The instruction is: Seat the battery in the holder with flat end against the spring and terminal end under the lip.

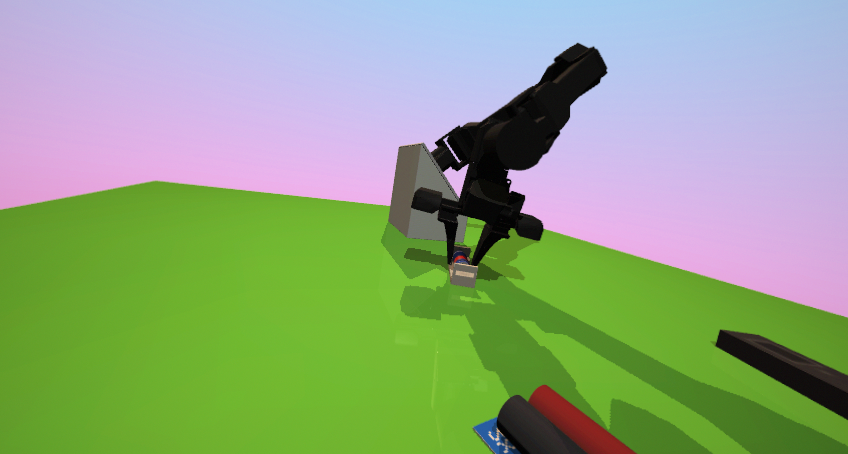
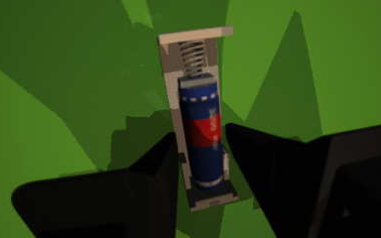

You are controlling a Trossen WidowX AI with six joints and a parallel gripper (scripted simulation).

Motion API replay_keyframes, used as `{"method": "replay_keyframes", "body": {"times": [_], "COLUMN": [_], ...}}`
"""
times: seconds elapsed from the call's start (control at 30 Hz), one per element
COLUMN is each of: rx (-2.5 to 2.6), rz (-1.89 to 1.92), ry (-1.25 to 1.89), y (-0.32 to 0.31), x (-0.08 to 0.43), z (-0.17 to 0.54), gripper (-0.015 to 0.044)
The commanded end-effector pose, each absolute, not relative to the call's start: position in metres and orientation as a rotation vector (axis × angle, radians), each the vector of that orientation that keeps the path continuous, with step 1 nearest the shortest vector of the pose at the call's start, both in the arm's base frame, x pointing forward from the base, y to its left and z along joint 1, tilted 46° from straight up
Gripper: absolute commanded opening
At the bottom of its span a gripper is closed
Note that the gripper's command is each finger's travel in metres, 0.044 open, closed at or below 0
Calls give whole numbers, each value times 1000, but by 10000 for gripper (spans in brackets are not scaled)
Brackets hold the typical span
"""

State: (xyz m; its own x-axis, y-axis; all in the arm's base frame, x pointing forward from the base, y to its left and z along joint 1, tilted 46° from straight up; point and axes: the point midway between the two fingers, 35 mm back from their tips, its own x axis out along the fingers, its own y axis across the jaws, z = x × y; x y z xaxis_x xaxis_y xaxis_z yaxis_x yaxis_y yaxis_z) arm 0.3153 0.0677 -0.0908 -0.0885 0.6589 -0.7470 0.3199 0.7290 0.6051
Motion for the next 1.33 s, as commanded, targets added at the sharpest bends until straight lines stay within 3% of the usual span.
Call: {"method": "replay_keyframes", "body": {"times": [0.0,0.2,0.57,1.3], "rx": [788,786,783,783], "rz": [339,341,337,337], "ry": [1686,1684,1683,1683], "y": [64,57,5,4], "x": [316,316,319,320], "z": [-88,-81,-31,-31], "gripper": [170,170,440,440]}}
